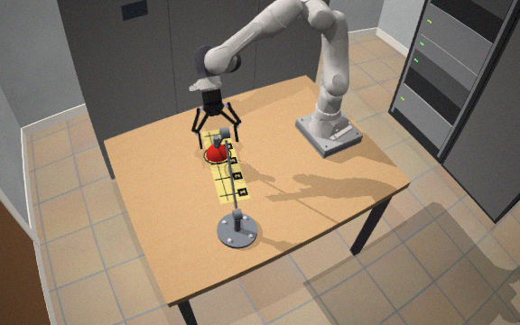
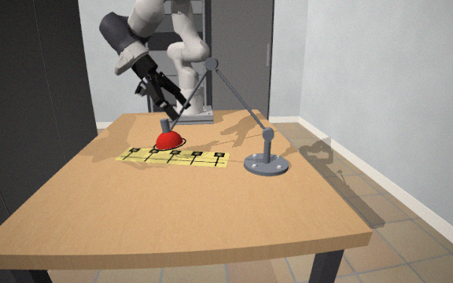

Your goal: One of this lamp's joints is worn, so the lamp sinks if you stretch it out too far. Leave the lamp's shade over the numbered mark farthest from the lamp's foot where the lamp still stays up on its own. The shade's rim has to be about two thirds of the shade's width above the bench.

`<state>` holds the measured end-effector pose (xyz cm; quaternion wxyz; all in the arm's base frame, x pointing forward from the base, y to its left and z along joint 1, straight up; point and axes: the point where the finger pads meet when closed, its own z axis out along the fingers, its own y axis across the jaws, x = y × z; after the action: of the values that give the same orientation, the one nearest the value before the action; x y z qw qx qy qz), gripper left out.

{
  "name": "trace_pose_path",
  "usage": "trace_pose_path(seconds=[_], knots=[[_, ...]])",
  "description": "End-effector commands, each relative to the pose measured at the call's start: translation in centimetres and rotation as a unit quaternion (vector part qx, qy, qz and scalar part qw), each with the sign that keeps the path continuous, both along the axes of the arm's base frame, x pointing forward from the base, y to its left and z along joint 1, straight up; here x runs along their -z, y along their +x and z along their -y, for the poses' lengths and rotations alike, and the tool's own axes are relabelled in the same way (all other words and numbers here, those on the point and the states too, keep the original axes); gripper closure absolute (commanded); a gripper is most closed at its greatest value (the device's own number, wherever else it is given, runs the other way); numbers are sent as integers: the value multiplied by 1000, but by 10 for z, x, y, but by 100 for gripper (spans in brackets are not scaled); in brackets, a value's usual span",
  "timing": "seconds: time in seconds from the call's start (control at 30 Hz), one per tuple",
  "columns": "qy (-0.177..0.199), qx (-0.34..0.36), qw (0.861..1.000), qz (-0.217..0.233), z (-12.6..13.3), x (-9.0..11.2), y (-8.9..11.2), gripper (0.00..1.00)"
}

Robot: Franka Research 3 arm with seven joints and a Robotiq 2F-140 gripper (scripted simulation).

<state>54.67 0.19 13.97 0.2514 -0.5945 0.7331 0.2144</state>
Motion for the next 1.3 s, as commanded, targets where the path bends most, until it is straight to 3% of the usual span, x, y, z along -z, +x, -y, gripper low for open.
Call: trace_pose_path(seconds=[0.0,0.13,0.63,1.27], knots=[[0,0,1000,0,0,0,0,0],[0,0,1000,0,0,0,0,0],[0,0,1000,0,39,-51,-9,0],[-6,5,1000,11,80,-99,-12,0]])
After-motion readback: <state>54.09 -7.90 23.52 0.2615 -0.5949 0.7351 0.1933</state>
